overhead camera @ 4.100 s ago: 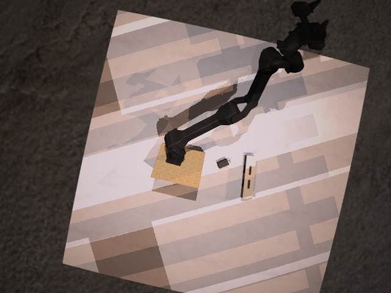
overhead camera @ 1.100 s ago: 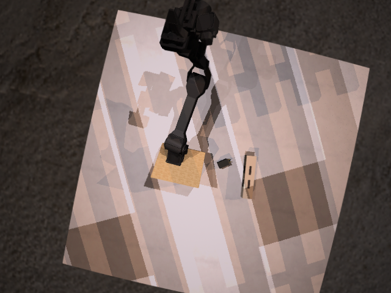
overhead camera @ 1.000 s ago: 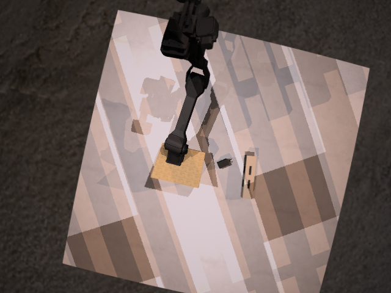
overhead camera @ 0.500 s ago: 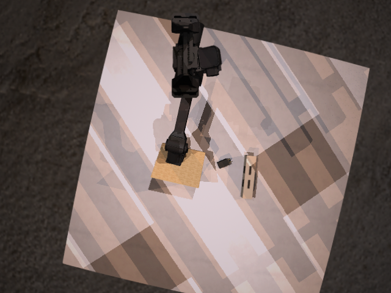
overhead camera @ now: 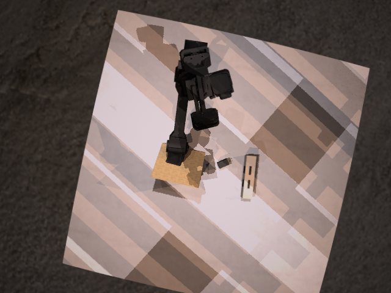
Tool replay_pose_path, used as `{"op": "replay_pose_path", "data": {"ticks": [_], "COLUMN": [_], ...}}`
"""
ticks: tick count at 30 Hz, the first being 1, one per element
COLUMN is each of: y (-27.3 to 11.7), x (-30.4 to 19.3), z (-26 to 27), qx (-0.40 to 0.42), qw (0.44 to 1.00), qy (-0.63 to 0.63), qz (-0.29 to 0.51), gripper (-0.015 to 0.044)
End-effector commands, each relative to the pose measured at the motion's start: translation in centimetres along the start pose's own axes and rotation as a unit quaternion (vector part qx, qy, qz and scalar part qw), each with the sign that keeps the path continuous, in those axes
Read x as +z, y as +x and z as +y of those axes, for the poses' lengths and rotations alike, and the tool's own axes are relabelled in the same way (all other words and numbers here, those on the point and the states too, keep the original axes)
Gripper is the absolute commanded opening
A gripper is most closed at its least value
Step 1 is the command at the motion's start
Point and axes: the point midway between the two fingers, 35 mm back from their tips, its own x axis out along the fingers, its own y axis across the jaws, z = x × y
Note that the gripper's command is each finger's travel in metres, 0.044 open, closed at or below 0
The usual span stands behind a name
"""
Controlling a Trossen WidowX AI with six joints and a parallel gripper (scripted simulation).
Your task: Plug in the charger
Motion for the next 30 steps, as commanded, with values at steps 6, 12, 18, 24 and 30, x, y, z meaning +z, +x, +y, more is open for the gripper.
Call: {"op": "replay_pose_path", "data": {"ticks": [6,12,18,24,30], "y": [1.2,1.5,1.0,-0.5,-2.6], "x": [2.1,3.7,5.7,8.1,10.4], "z": [7.2,12.6,18.2,22.8,27.5], "qx": [0.104,0.18,0.259,0.33,0.404], "qw": [0.992,0.978,0.955,0.926,0.89], "qy": [0.049,0.077,0.104,0.131,0.151], "qz": [-0.047,-0.073,-0.098,-0.126,-0.148], "gripper": [0.044,0.044,0.044,0.044,0.044]}}
